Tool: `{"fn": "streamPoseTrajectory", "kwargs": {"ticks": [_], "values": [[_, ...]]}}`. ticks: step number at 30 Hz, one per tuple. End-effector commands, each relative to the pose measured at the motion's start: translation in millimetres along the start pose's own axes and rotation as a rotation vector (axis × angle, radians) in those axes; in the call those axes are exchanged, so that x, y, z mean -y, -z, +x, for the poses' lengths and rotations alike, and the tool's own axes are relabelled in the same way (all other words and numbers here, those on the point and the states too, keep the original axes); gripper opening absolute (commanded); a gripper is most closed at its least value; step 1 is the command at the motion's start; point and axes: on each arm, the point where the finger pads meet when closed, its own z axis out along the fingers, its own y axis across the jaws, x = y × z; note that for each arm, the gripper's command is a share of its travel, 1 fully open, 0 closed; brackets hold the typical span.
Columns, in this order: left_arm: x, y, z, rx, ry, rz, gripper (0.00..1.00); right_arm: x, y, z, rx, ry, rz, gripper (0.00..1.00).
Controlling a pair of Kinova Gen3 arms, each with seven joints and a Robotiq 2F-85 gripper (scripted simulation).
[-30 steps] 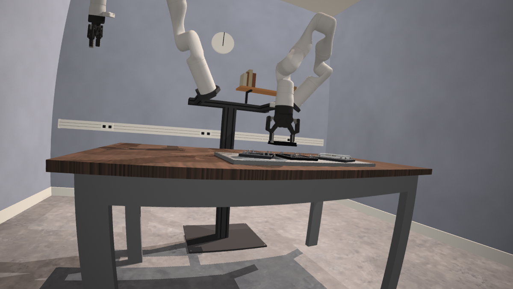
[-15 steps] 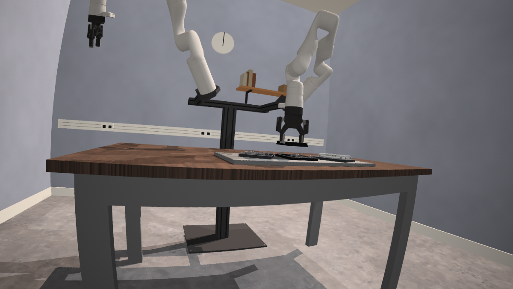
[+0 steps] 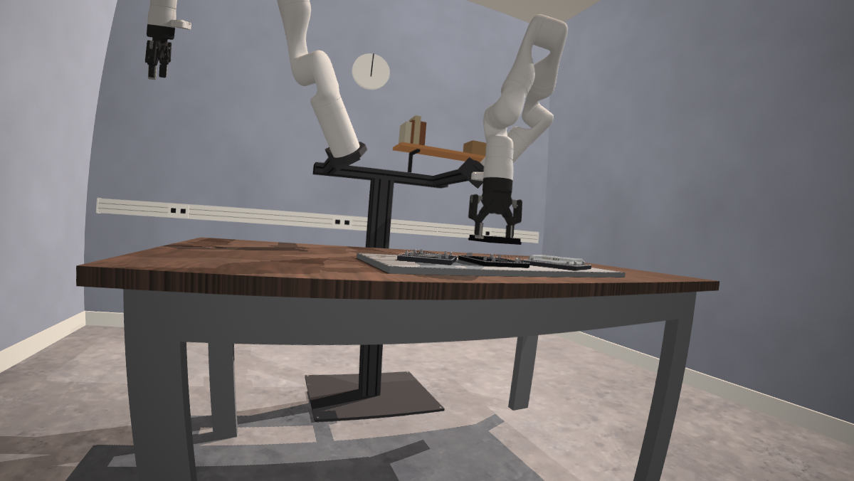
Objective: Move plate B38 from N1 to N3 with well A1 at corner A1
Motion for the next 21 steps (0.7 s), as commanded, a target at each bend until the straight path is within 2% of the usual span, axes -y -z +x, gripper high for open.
{"fn": "streamPoseTrajectory", "kwargs": {"ticks": [1,14,21], "values": [[1,1,-2,0.005,-0.002,0.004,0.099,2,1.6,0,0.002,-0.001,0.003,1.0],[1,1,-2,0.005,-0.002,0.004,0.099,2,1.6,0,0.002,-0.001,0.003,1.0],[1,-10,-5,0.008,0.001,0.007,0.099,2,1.6,0,0.002,-0.001,0.003,1.0]]}}
